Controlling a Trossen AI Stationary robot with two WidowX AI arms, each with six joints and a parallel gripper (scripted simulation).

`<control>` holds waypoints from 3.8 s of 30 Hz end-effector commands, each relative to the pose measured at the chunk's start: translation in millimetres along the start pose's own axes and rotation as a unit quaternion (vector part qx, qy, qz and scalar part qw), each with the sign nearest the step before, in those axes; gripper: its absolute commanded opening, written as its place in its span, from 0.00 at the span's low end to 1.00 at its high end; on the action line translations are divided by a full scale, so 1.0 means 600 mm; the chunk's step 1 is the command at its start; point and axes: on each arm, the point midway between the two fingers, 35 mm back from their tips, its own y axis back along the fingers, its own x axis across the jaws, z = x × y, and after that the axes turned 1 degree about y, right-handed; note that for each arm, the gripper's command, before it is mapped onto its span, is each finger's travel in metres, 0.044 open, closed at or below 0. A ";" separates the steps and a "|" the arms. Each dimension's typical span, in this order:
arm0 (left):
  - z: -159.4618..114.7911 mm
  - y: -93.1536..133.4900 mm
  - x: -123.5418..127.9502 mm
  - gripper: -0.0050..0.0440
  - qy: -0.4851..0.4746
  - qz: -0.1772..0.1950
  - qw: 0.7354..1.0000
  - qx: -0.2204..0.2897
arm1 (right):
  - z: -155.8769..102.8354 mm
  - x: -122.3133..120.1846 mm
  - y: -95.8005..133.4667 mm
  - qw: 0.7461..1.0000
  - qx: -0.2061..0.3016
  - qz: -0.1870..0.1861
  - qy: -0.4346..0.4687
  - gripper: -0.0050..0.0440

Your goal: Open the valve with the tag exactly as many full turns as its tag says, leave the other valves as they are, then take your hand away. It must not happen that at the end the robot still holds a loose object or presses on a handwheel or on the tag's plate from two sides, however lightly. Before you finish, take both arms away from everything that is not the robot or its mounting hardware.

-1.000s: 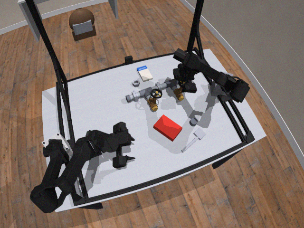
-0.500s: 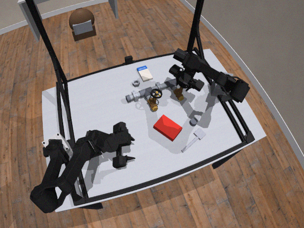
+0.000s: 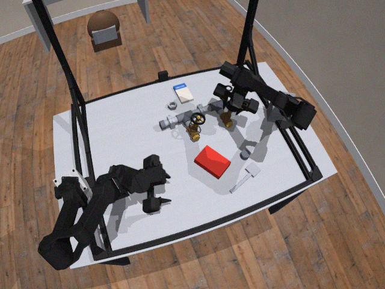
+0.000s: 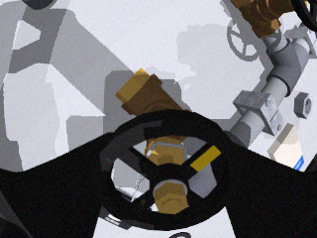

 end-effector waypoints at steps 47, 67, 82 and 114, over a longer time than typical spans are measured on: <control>0.000 0.000 0.000 0.92 -0.756 0.000 0.655 -0.001 | 0.000 0.000 0.000 1.000 0.000 0.000 0.000 0.92; 0.000 0.000 0.000 0.18 -0.750 0.000 0.661 0.000 | 0.000 0.000 0.000 1.000 0.000 0.000 0.000 0.92; 0.000 0.000 0.000 0.10 -0.635 0.000 0.773 0.000 | 0.000 0.000 0.000 1.000 0.000 0.000 0.000 0.92; 0.000 0.000 0.000 0.25 0.006 0.000 1.000 0.000 | 0.000 0.000 0.000 1.000 0.000 0.000 0.000 0.92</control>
